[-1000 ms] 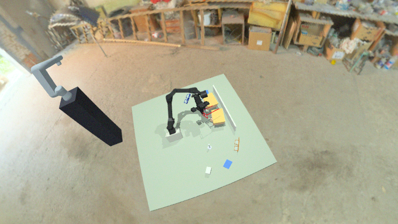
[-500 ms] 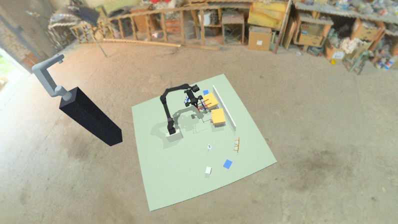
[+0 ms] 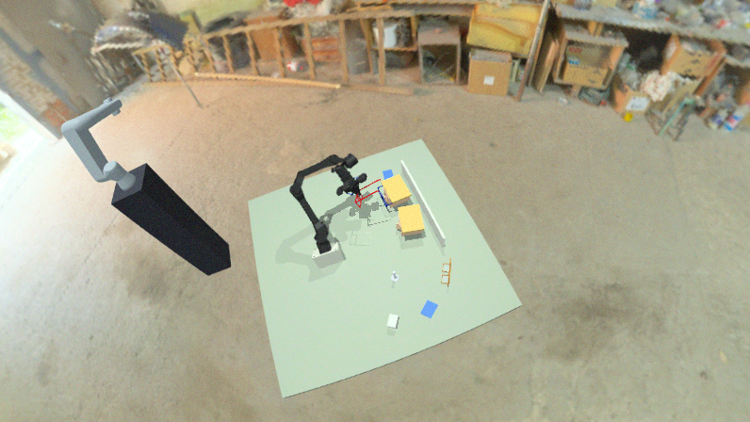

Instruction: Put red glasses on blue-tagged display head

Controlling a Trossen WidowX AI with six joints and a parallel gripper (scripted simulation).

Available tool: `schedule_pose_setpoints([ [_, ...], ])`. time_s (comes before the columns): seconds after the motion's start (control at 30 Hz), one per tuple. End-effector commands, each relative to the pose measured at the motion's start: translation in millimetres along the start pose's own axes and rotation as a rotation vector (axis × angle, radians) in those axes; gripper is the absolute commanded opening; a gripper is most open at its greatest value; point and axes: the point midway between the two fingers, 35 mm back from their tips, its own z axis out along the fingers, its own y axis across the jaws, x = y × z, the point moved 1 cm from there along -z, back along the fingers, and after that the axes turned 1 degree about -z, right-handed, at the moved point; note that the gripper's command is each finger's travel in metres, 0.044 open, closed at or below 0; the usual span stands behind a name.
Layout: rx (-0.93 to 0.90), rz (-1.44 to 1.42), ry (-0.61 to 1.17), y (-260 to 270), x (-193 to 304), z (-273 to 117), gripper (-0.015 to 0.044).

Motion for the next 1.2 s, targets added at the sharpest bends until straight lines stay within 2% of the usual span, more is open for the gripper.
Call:
schedule_pose_setpoints([
  [0.0,-0.026,0.083,0.024,-16,5,-13,0.0],
  [0.6,-0.063,0.467,0.227,-83,12,-69,0.0],
  [1.17,-0.061,0.437,0.221,-80,14,-68,0.0],
])
